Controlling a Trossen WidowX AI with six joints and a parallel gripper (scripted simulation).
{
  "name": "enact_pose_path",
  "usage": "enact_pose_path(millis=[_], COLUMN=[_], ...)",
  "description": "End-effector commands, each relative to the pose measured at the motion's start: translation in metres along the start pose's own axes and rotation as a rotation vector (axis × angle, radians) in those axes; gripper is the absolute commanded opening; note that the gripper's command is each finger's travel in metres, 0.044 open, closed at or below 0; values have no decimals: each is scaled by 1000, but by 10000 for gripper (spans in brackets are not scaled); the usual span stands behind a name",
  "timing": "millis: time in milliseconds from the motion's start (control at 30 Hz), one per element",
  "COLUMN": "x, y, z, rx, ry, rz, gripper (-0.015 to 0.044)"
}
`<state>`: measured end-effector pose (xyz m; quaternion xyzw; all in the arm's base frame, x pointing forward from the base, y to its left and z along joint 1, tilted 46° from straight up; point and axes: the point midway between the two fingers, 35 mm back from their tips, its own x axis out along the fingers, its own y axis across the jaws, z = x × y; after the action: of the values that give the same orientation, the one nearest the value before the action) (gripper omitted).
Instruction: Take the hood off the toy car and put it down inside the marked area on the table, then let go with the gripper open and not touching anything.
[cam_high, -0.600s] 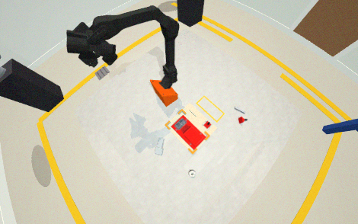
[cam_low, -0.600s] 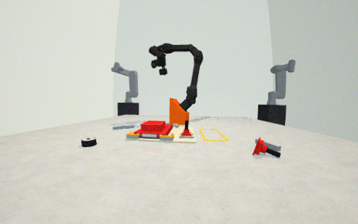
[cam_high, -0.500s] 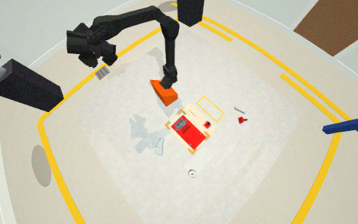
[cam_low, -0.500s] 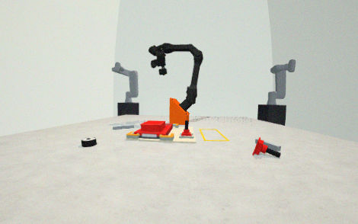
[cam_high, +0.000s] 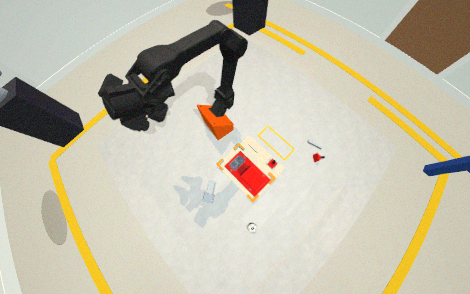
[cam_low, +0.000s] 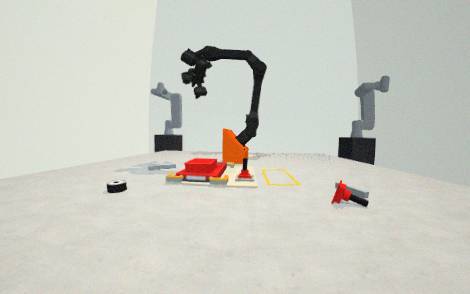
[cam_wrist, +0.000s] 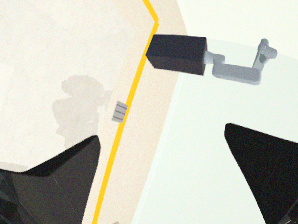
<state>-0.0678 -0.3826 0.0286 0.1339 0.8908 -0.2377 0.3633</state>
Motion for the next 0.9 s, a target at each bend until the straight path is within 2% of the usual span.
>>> enact_pose_path(millis=[0, 500, 867], x=[-13, -113, -189], y=[21, 153, 281], z=[22, 117, 139], rx=[-44, -344, -587], ry=[-61, -427, -597], rz=[34, 279, 562], gripper=[440, 440, 440])
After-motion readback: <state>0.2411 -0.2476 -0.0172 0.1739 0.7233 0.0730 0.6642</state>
